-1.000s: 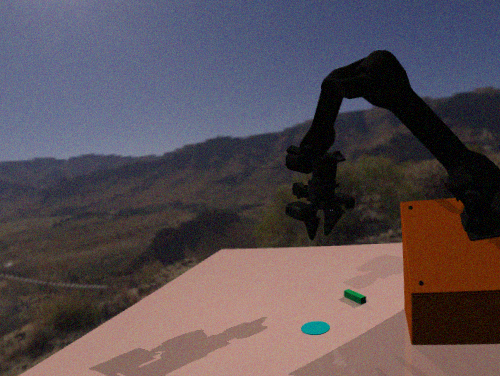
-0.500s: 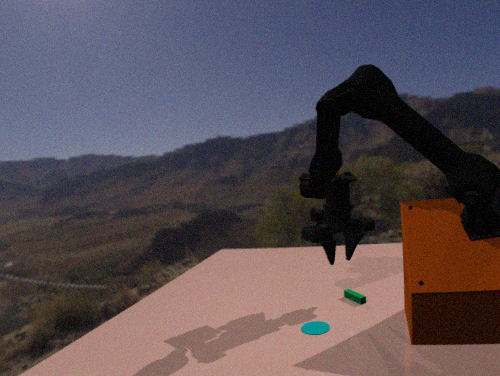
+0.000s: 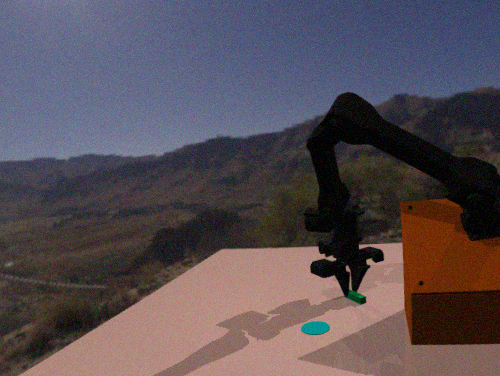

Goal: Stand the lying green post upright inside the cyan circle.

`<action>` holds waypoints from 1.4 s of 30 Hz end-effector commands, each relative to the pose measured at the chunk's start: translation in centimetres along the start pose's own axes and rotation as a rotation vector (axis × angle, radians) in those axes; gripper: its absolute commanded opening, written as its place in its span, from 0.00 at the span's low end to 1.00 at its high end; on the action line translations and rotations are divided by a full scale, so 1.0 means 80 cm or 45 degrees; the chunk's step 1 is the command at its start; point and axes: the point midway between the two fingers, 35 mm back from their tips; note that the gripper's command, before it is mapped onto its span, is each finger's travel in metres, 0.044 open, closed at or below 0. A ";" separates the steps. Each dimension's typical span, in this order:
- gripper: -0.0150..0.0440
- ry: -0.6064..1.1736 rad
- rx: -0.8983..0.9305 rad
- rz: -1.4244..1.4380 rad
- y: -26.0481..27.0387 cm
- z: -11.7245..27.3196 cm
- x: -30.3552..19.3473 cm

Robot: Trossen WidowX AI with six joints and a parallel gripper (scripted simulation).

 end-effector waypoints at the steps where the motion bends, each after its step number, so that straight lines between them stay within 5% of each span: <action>1: 0.29 0.000 0.009 -0.001 0.002 0.000 0.000; 42: 0.29 -0.006 0.004 -0.001 0.001 0.142 0.003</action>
Point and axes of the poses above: the point midway between the two fingers, 35 mm back from their tips, its own z axis back along the fingers, its own y axis across the jaws, x = y × z, and after that the axes turned 1 degree about z, right-handed
